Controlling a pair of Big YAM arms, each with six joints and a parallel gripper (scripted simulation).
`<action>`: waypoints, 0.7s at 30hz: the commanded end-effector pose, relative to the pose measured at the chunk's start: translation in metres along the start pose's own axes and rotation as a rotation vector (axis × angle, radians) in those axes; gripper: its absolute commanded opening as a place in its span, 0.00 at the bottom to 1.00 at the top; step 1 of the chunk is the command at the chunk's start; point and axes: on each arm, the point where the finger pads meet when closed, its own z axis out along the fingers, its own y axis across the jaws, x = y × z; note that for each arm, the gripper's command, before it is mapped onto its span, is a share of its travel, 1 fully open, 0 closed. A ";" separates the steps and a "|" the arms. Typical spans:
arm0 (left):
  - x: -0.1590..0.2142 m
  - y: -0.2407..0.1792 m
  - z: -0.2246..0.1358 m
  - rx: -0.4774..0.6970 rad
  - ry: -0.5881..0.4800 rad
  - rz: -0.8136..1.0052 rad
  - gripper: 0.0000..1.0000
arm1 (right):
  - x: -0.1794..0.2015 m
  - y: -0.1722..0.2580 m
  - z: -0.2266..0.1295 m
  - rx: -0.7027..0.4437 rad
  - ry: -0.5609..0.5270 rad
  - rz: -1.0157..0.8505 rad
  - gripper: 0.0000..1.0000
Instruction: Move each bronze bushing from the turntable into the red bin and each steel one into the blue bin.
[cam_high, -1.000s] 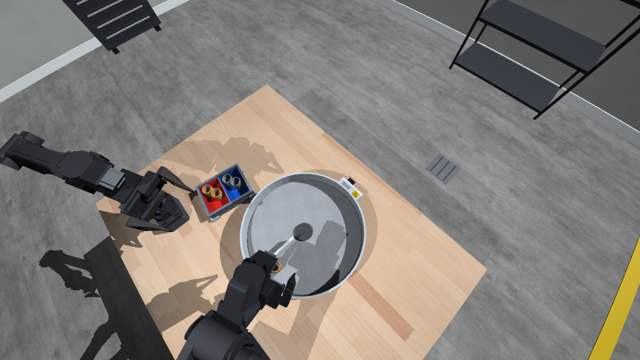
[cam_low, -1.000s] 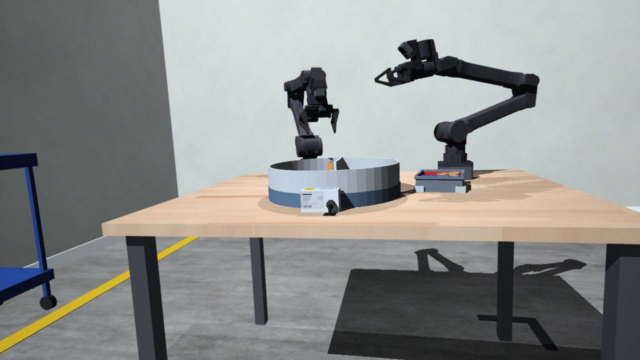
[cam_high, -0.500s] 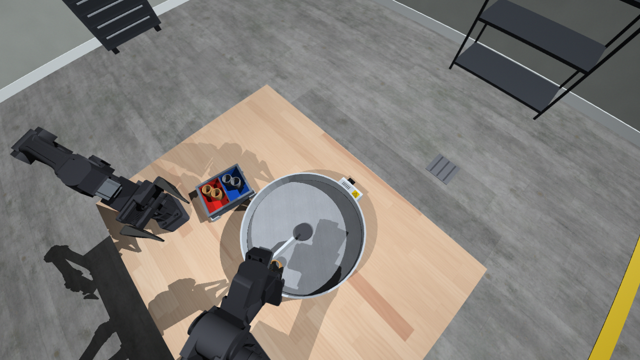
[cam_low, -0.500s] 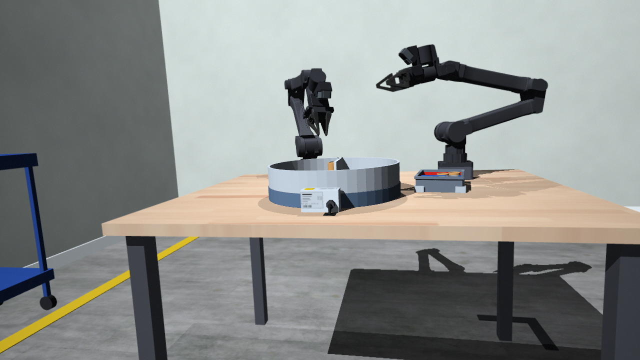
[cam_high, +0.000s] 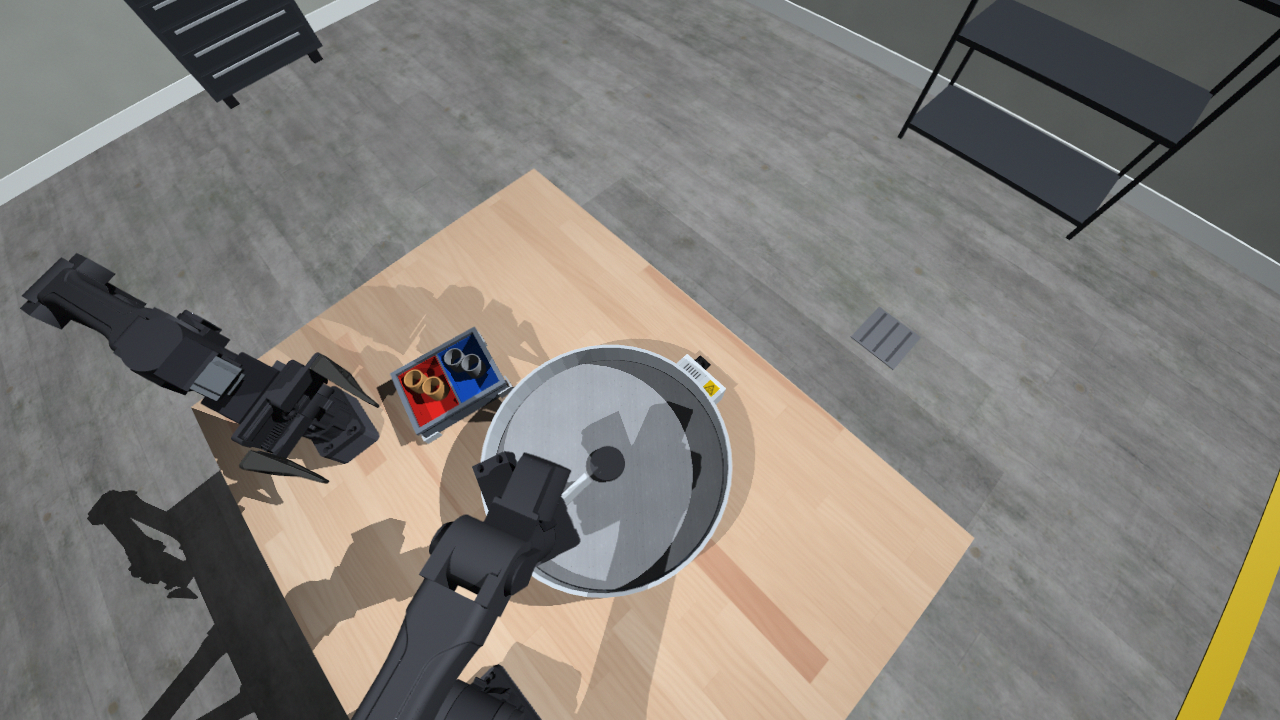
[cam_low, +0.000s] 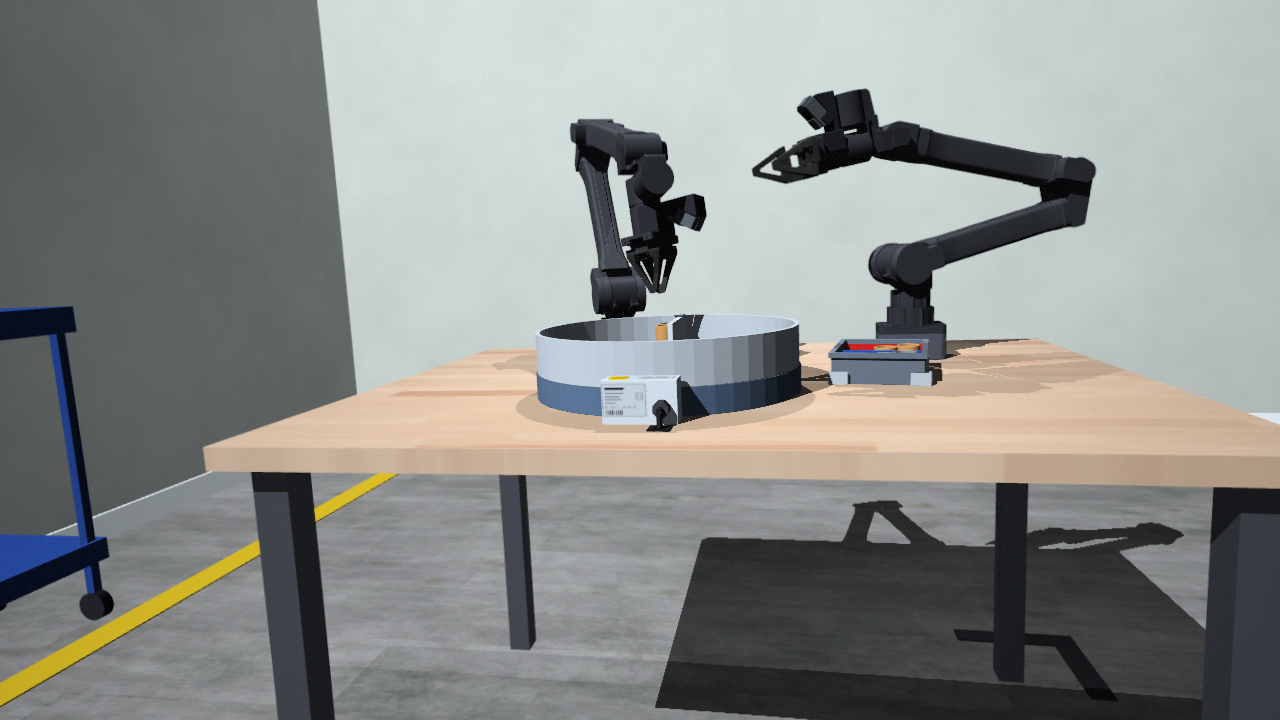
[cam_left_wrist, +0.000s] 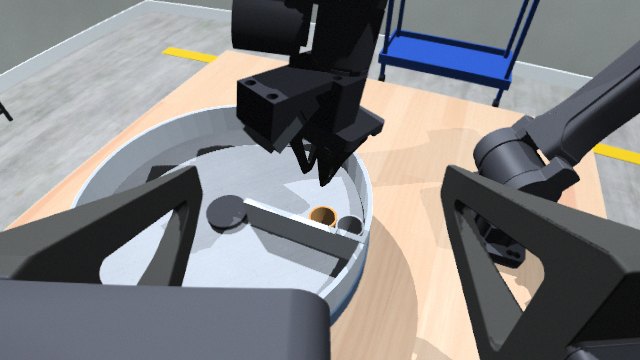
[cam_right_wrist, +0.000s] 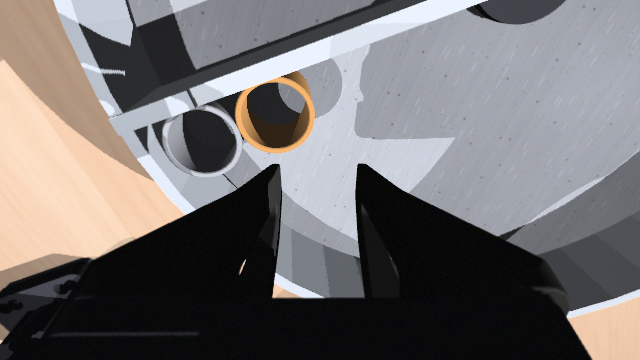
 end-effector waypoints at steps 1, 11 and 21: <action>-0.015 0.001 -0.003 -0.003 -0.029 -0.002 1.00 | -0.020 -0.010 -0.012 -0.021 0.024 -0.222 0.29; -0.015 0.001 -0.003 -0.003 -0.029 -0.002 1.00 | -0.012 -0.002 0.015 -0.104 0.152 -0.322 0.29; -0.005 0.002 -0.003 -0.009 0.014 -0.011 1.00 | -0.005 0.003 0.036 -0.112 0.157 -0.322 0.29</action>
